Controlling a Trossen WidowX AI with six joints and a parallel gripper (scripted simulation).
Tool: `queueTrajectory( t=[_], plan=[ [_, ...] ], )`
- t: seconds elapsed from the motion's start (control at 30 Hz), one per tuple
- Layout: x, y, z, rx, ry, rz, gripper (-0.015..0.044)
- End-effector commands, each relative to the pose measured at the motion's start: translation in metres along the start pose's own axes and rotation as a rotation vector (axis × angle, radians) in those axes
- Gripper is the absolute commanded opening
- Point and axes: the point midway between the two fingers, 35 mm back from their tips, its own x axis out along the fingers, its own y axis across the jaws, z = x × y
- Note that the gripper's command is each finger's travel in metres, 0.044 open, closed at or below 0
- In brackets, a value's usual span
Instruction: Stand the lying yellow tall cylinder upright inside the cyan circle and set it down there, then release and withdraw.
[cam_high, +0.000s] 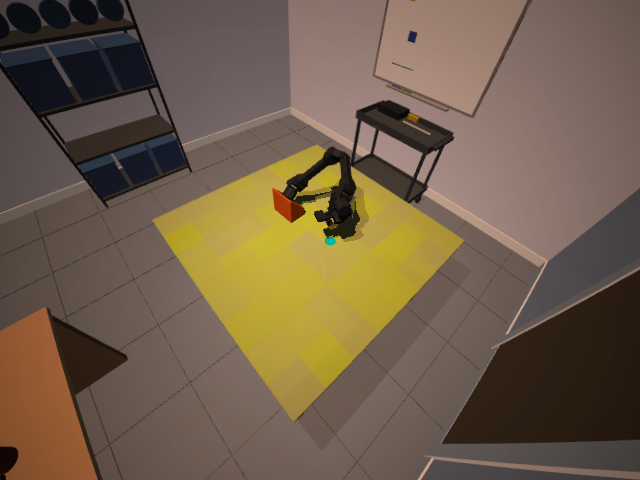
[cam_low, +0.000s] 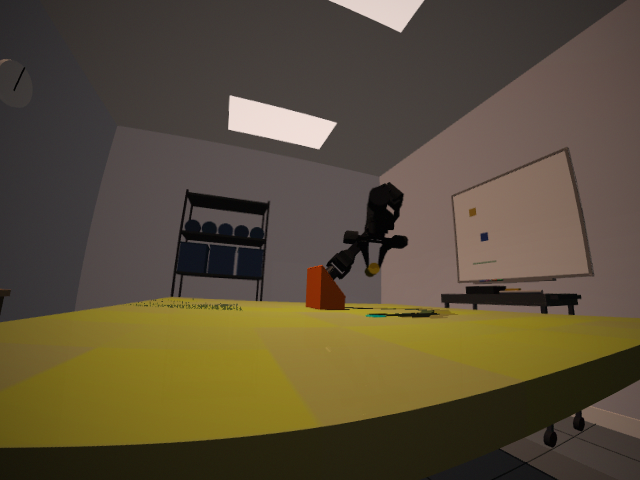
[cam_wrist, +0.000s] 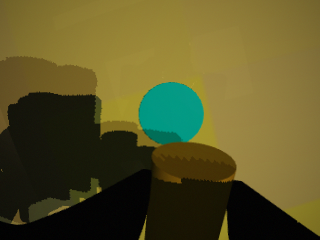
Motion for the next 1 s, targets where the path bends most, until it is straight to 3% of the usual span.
queueTrajectory(
  t=[0.0,0.97],
  plan=[
    [0.004,-0.002,-0.001,-0.002,-0.007,-0.026,0.0105],
    [0.023,-0.014,0.004,-0.04,-0.12,-0.167,0.0105]
  ],
)
